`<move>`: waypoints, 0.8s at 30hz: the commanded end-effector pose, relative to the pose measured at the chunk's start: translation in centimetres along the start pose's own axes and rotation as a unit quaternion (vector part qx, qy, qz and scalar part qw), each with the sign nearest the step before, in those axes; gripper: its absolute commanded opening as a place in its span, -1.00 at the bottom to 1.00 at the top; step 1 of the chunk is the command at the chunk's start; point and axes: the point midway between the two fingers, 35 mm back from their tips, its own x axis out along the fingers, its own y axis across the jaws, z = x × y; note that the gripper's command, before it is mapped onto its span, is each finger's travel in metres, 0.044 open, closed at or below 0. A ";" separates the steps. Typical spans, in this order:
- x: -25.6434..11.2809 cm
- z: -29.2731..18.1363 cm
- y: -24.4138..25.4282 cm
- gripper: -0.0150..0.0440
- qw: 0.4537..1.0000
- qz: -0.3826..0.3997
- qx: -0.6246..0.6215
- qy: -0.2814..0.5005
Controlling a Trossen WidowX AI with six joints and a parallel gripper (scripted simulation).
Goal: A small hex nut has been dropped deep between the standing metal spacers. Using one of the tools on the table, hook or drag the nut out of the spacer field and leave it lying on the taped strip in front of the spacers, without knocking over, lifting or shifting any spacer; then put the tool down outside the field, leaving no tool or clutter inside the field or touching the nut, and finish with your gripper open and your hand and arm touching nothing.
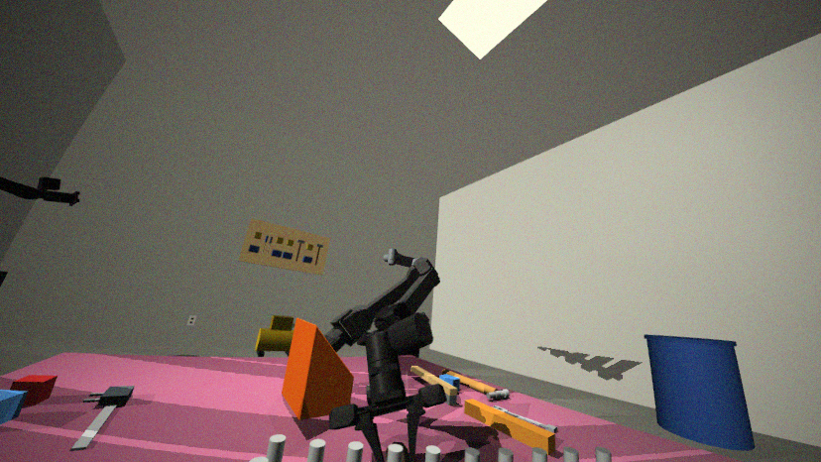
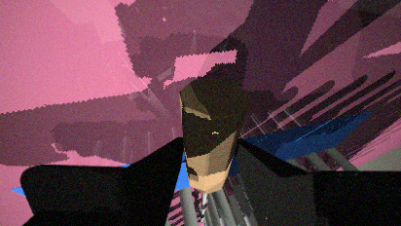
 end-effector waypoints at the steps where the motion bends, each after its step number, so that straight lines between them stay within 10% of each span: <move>1: -0.2 0.3 0.1 -0.49 1.000 0.001 0.003 0.002; 24: -0.8 1.5 0.1 -0.49 1.000 0.001 0.004 0.002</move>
